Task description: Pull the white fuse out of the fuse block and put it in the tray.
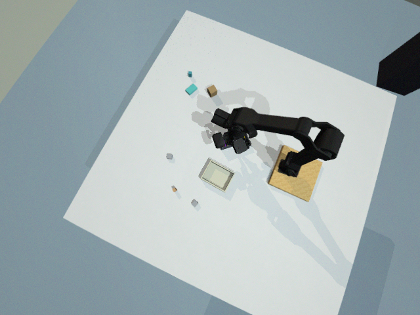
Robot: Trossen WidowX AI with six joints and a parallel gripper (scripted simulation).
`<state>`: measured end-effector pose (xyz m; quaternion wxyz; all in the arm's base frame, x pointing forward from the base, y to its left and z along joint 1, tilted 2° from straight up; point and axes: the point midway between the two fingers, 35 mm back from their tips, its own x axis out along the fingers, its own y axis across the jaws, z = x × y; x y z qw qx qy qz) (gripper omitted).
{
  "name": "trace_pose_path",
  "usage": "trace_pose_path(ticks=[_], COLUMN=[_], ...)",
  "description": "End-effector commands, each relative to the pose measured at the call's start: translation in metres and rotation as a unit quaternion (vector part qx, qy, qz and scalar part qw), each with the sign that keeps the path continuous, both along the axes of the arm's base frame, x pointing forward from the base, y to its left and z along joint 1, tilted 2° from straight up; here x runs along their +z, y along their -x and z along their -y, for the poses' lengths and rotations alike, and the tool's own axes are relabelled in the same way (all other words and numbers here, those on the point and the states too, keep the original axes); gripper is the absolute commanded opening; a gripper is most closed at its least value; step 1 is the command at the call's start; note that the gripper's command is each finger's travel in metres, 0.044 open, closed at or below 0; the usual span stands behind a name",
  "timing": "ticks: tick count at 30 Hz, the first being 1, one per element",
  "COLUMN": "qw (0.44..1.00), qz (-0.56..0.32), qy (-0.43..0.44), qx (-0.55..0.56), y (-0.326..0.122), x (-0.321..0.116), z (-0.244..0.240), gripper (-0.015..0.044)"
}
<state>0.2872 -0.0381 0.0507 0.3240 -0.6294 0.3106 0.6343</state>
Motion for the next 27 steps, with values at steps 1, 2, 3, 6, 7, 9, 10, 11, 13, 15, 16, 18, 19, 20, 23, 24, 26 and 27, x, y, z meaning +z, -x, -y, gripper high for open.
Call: trace_pose_path(ticks=[1,2,3,6,7,9,10,11,13,15,16,18,19,20,23,24,26,27], qw=[1.000,1.000,1.000,1.000,1.000,1.000,1.000,1.000,1.000,1.000,1.000,1.000,1.000,1.000,1.000,1.000,1.000,1.000], qz=[0.002,0.002,0.002,0.002,0.002,0.002,0.002,0.002,0.002,0.002,0.002,0.002,0.002,0.002,0.002,0.002,0.002,0.002], qy=[0.001,0.001,0.001,0.001,0.001,0.001,0.001,0.001,0.001,0.001,0.001,0.001,0.001,0.001,0.001,0.001,0.001,0.001], qx=[0.000,0.000,0.000,0.000,0.000,0.000,0.000,0.000,0.000,0.000,0.000,0.000,0.000,0.000,0.000,0.000,0.000,0.000], y=[-0.001,-0.001,-0.001,-0.001,-0.001,-0.001,-0.001,-0.001,-0.001,-0.001,-0.001,-0.001,-0.001,-0.001,-0.001,-0.001,-0.001,-0.001], x=[0.003,0.003,0.004,0.005,0.006,0.007,0.007,0.008,0.009,0.010,0.010,0.011,0.012,0.012,0.014,0.014,0.015,0.016], z=[0.000,0.000,0.000,0.000,0.000,0.000,0.000,0.000,0.000,0.000,0.001,0.001,0.001,0.001,0.001,0.001,0.001,0.001], gripper=[0.0000,0.0000,0.0000,0.0000,0.0000,0.0000,0.0000,0.0000,0.0000,0.0000,0.0000,0.0000,0.0000,0.0000,0.0000,0.0000,0.0000,0.0000])
